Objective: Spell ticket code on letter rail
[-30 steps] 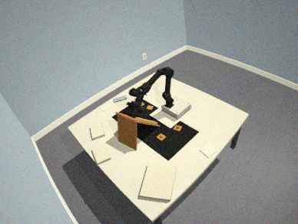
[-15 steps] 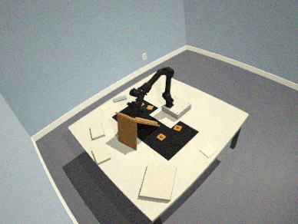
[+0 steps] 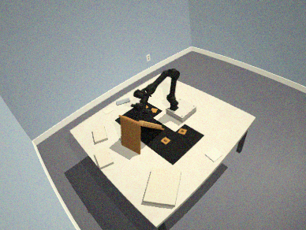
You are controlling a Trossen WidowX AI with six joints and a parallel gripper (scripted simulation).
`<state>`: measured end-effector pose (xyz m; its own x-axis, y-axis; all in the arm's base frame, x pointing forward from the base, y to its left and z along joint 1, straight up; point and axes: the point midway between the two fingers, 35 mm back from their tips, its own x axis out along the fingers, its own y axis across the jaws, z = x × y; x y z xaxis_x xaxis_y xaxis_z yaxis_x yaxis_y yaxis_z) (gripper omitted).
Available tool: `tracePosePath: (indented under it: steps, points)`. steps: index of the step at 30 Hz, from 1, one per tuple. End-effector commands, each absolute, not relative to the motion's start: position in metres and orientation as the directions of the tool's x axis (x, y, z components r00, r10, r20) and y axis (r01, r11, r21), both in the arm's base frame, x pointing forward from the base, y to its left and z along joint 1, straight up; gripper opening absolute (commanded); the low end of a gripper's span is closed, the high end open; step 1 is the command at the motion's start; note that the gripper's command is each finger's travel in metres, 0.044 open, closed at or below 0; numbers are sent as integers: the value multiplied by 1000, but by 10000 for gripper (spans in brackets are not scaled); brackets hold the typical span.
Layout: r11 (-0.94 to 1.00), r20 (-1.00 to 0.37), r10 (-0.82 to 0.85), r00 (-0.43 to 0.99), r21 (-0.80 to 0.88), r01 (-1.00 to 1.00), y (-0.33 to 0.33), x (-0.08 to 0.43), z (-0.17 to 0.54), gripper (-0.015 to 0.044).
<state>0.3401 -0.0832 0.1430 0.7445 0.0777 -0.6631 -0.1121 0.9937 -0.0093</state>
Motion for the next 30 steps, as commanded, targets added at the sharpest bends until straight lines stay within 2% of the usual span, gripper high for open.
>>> tracePosePath:
  steps: [1,30]
  points:
    - [993,-658,78,749,-14,-115,-84,336,150,295]
    - [993,-658,78,749,-14,-115,-86,328,153,295]
